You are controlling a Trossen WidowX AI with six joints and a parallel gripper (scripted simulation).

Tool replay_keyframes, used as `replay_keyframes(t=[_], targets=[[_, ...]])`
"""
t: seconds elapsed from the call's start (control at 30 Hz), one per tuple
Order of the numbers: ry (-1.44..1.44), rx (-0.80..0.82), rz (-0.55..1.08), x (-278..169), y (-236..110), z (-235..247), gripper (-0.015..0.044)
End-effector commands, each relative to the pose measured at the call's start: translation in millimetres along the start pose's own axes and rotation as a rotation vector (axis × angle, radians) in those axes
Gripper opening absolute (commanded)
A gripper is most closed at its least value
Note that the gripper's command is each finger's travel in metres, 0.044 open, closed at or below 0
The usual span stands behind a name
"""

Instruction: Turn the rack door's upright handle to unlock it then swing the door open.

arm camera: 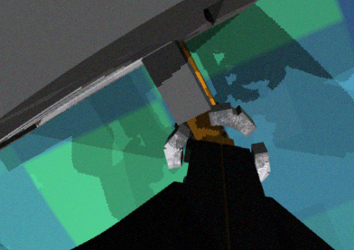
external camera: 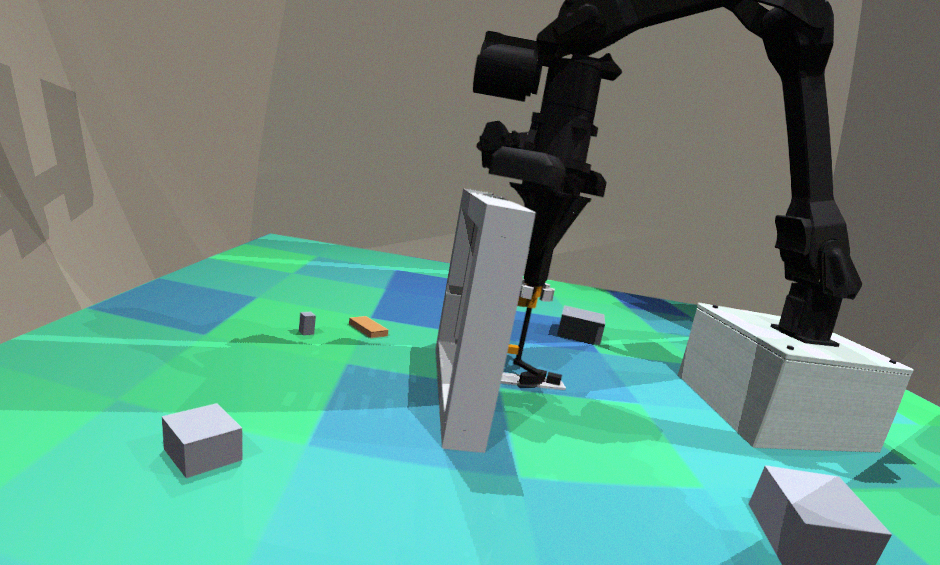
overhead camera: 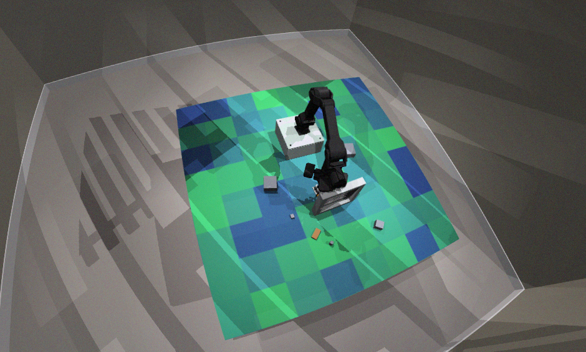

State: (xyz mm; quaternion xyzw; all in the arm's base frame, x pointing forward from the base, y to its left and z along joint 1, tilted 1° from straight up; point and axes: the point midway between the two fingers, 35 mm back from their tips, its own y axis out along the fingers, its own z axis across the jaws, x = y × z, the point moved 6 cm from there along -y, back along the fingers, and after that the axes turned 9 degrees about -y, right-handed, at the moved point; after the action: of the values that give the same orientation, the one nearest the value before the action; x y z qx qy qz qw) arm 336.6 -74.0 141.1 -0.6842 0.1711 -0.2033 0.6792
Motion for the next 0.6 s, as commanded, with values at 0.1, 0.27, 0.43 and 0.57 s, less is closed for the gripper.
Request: replay_keyframes(t=[0.1, 0.27, 0.43, 0.57], targets=[[0.315, 0.000, 0.005, -0.2, 1.5, 0.1, 0.0025], [0.562, -0.001, 0.005, -0.2, 1.6, 0.1, 0.0025], [0.808, -0.002, 0.005, -0.2, 1.6, 0.1, 0.0025], [1.005, -0.002, 0.005, -0.2, 1.6, 0.1, 0.0025]])
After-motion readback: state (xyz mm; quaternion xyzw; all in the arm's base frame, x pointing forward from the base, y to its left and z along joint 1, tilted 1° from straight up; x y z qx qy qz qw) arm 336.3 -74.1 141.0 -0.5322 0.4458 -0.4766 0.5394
